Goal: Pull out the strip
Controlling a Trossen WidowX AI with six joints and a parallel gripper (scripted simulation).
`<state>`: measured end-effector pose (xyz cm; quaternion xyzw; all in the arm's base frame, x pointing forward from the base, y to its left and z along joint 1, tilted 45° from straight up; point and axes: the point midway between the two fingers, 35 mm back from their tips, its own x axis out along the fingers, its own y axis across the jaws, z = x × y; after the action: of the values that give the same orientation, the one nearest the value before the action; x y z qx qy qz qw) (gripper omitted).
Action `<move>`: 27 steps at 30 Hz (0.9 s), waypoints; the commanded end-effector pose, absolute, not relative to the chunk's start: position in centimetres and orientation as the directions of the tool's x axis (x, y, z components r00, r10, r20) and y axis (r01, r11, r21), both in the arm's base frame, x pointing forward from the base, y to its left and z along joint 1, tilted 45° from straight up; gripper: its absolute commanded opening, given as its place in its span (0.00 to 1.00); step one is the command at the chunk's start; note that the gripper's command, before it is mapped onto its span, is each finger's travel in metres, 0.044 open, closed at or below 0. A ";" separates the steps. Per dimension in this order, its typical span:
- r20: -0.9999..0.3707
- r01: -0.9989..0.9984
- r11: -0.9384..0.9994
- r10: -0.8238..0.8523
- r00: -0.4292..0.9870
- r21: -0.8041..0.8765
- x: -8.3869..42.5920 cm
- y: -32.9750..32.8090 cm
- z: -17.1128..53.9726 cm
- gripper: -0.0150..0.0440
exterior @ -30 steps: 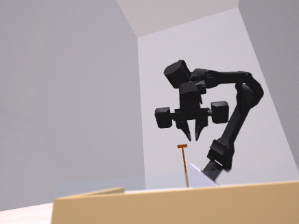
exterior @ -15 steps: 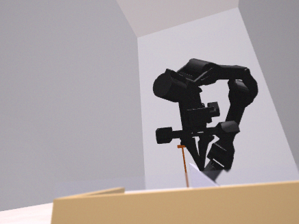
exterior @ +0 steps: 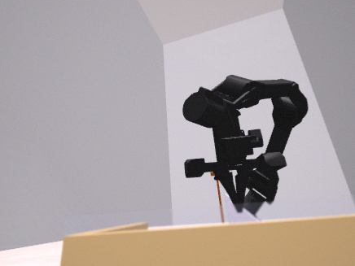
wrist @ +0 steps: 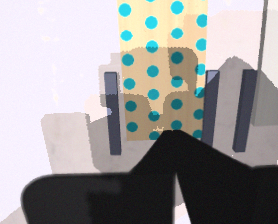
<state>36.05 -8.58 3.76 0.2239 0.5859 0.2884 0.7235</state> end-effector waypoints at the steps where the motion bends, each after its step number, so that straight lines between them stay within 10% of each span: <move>1: -0.716 -0.148 0.731 0.682 0.148 0.666 36.2 -8.1 3.3 0.25; 27: -0.714 -0.149 0.729 0.684 0.148 0.668 36.9 -5.3 0.3 0.25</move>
<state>36.88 -5.60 0.61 0.2245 0.5850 0.2893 0.7237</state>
